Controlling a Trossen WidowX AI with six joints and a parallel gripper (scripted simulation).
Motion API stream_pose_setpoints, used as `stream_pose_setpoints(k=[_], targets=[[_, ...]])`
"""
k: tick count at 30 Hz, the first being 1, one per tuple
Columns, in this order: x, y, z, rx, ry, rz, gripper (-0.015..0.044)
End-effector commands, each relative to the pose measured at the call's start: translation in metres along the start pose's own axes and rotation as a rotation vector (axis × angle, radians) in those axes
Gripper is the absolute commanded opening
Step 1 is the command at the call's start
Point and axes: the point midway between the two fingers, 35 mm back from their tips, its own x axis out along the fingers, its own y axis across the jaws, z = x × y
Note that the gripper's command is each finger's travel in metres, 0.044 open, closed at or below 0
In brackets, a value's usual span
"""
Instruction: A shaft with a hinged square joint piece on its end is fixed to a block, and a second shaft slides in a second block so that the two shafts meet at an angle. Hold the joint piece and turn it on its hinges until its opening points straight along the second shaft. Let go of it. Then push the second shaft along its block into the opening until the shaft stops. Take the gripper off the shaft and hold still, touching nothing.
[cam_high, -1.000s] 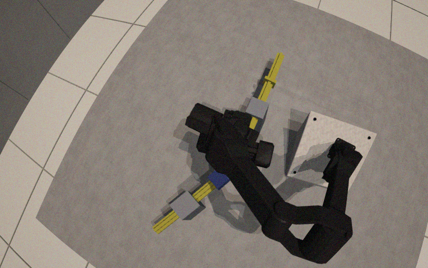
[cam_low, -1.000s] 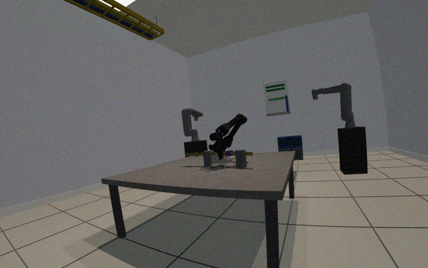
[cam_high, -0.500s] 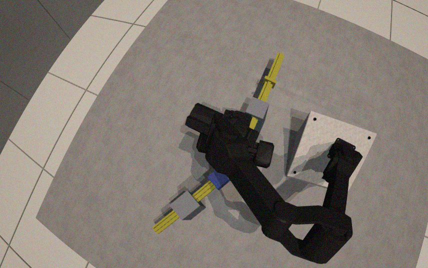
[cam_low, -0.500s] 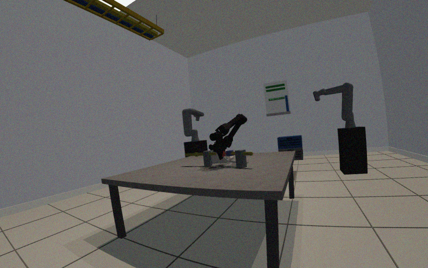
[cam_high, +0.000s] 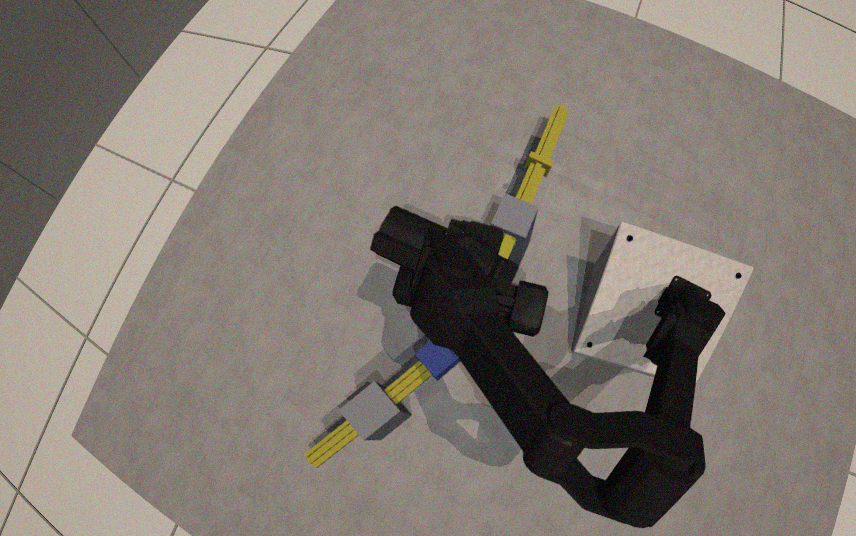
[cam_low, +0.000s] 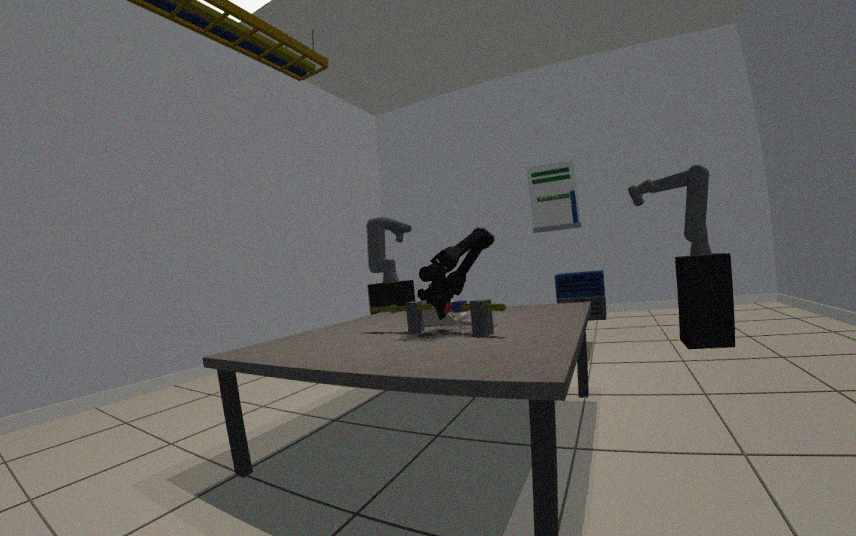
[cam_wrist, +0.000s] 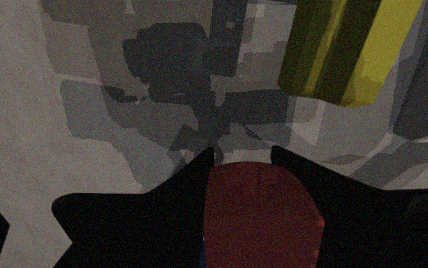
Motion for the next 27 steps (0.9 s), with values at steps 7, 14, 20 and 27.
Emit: stream_pose_setpoints(k=[7, 14, 20, 27], targets=[[0.0006, 0.0000, -0.0004, 0.003, 0.003, 0.000, 0.0182], [0.0000, 0.0000, 0.0000, 0.000, 0.000, 0.000, 0.0156], [0.0000, 0.0000, 0.0000, 0.000, 0.000, 0.000, 0.0147], [0.0000, 0.0000, 0.0000, 0.000, 0.000, 0.000, 0.0000]])
